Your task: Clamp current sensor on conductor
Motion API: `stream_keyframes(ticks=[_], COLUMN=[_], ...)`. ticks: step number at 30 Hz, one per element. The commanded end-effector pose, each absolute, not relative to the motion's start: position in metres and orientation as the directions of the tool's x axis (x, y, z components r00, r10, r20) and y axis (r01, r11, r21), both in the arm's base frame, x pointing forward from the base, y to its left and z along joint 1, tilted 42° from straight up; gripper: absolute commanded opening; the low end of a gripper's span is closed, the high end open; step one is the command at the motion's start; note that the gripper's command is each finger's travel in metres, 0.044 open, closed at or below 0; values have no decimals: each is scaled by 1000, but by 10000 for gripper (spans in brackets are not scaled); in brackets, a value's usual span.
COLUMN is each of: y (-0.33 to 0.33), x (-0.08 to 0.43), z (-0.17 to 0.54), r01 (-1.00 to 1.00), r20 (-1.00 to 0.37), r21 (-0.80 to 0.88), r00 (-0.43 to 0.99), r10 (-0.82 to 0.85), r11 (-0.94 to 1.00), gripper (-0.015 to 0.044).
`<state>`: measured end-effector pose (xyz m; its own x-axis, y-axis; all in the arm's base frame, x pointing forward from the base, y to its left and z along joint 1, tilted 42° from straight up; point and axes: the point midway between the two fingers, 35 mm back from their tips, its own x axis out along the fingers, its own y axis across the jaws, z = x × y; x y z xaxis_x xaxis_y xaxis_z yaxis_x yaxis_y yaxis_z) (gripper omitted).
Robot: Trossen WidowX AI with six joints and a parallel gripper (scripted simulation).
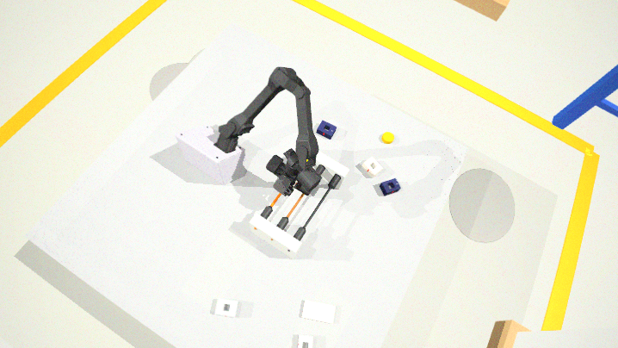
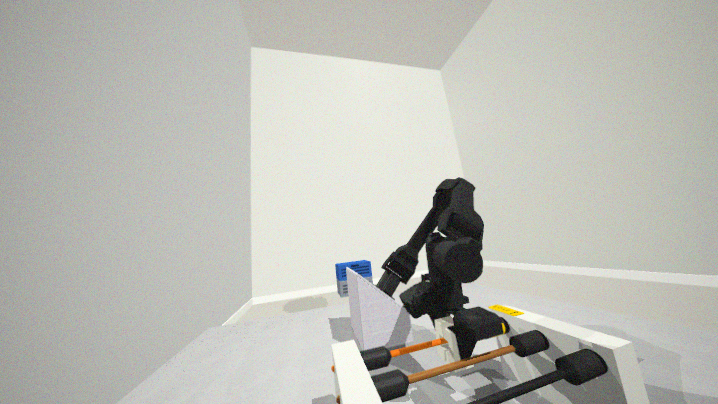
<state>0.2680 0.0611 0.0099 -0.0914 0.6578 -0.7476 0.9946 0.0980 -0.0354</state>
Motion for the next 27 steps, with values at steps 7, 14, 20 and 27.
stream_keyframes(ticks=[7, 14, 20, 27], y=[61, 60, 60, 60], x=[268, 268, 268, 268], z=[10, 10, 10, 10], r01=[994, 996, 996, 999], r20=[-748, -749, -749, -750], r21=[-35, -23, -23, 23], r00=[-92, -76, -76, -14], r10=[658, 658, 658, 662], r11=[99, 90, 90, 47], gripper=[195, 11, 0, 0])
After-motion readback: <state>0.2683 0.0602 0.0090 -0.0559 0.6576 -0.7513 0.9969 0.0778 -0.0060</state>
